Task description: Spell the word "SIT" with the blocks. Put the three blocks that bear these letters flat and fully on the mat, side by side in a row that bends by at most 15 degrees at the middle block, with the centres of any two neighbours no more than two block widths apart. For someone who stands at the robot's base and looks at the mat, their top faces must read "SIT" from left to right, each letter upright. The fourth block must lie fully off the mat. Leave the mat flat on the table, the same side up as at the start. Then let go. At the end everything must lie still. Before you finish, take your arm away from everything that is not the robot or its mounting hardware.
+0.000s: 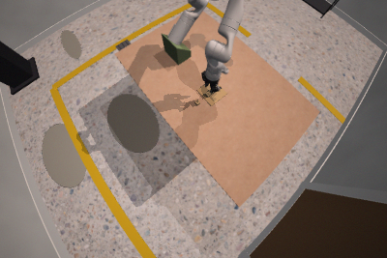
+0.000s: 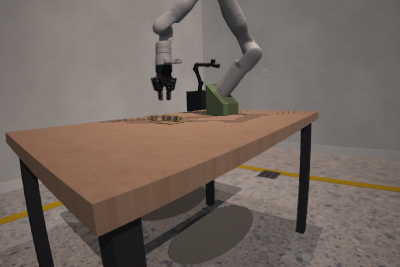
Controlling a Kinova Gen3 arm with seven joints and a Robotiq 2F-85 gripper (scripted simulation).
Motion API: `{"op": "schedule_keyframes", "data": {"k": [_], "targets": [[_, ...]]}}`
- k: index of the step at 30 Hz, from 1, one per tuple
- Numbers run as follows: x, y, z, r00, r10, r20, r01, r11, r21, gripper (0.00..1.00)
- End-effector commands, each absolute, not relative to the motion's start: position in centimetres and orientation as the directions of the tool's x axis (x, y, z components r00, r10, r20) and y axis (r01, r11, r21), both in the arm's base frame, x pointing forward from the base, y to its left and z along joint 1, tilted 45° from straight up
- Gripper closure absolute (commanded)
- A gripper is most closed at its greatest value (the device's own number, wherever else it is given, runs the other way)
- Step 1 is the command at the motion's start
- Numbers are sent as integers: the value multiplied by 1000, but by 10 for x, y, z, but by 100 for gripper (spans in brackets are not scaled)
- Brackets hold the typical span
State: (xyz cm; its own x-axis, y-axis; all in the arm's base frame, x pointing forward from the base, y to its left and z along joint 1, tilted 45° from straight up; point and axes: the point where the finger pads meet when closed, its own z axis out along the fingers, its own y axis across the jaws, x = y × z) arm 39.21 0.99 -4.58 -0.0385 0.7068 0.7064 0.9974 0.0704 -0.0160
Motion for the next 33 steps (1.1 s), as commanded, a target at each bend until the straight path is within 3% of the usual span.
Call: {"op": "schedule_keyframes", "data": {"k": [1,33], "targets": [[393,9,-45,-39,708,705,998,69,-13,0],[395,-11,-25,-39,708,705,998,69,-13,0]]}}
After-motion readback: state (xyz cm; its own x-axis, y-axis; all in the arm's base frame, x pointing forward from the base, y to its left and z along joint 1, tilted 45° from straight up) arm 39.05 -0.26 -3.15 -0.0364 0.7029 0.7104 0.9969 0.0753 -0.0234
